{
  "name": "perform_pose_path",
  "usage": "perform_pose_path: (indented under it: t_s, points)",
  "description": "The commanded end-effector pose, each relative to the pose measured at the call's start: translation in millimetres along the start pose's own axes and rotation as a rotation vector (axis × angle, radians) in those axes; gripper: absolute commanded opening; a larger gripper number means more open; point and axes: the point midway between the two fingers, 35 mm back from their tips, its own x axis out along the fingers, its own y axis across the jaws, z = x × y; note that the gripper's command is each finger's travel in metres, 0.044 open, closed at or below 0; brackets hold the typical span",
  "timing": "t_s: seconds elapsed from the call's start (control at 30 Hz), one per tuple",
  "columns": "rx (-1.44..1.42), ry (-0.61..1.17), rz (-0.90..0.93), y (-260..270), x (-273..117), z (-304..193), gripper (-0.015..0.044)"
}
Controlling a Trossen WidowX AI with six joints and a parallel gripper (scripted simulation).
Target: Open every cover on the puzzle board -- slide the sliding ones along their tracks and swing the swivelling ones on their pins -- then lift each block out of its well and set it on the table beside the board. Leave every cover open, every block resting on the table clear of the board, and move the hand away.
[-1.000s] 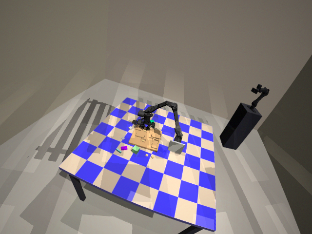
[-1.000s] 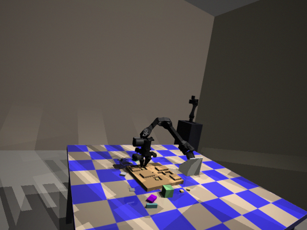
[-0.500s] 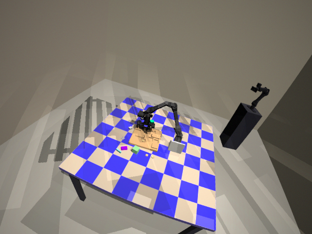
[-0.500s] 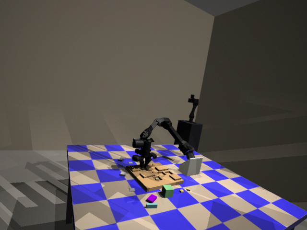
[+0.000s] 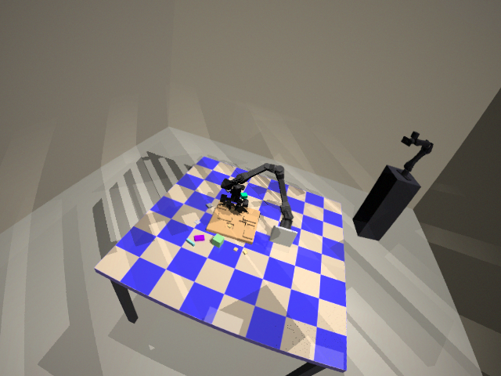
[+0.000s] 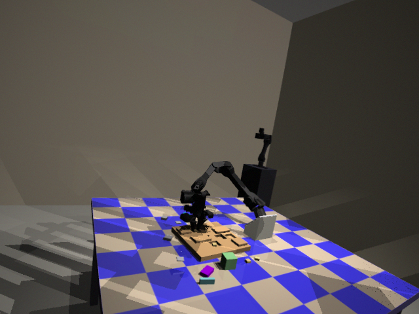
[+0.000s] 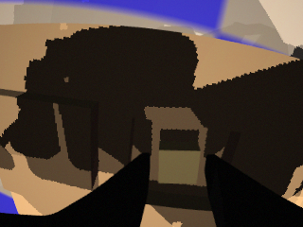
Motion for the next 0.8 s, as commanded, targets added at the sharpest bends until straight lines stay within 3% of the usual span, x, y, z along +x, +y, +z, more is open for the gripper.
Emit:
perform_pose_path:
  t_s: [0.0,0.27,0.77]
  points:
    - [0.001,0.000,0.000,0.1,-0.2,0.2,0.0130]
    - [0.001,0.000,0.000,0.1,-0.2,0.2,0.0080]
    - [-0.001,0.001,0.000,0.8,-13.5,-0.5,0.0080]
